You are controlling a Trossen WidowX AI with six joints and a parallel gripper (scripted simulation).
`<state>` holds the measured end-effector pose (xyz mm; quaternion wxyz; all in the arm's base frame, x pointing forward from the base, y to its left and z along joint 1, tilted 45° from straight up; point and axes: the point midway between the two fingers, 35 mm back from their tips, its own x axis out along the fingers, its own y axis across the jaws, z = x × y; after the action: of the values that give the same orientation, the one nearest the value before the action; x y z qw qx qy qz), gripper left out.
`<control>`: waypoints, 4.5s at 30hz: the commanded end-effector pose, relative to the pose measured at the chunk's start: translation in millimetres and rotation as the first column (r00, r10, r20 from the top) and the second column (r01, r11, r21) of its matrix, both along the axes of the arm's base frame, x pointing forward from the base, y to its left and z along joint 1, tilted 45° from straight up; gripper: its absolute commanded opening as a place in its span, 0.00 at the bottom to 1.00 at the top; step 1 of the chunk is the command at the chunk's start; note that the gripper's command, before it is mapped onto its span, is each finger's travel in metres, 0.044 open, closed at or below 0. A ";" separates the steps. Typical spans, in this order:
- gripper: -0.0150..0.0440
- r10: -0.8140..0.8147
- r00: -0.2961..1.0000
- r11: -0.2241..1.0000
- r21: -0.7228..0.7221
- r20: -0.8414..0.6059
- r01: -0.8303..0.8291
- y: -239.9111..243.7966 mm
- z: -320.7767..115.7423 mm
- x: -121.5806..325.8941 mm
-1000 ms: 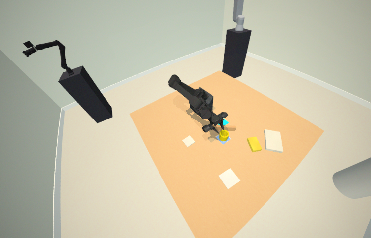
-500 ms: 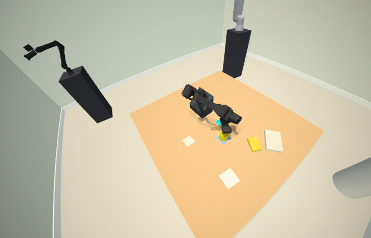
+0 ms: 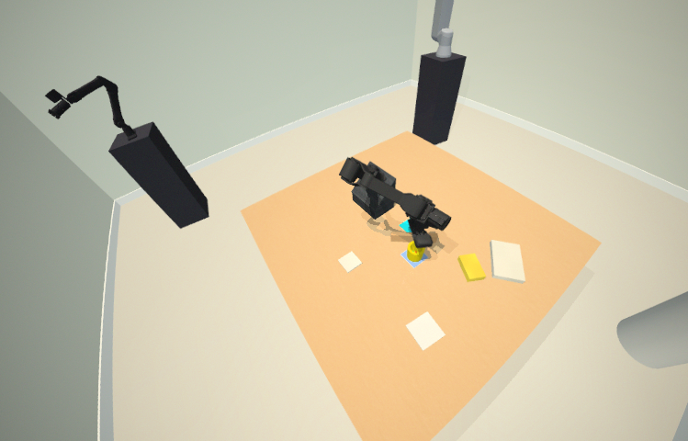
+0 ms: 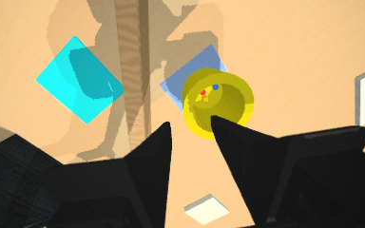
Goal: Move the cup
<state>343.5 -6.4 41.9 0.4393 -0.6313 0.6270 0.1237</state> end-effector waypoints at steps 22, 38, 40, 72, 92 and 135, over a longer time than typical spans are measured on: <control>0.54 0.002 1.000 1.000 -0.006 -0.003 -0.002 -28.7 -29.1 8.5; 0.54 0.002 1.000 1.000 -0.009 -0.002 -0.002 -42.3 -41.4 10.5; 0.54 0.002 1.000 1.000 -0.009 -0.002 -0.002 -42.3 -41.4 10.5; 0.25 0.000 1.000 1.000 -0.002 0.003 0.000 -28.9 -28.6 10.7; 0.25 0.002 1.000 1.000 -0.004 -0.004 -0.002 14.7 9.4 -11.1; 0.25 0.002 1.000 1.000 -0.003 -0.007 -0.002 27.1 -15.8 -47.6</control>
<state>305.4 16.7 31.6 0.4360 -0.6318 0.6289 0.1234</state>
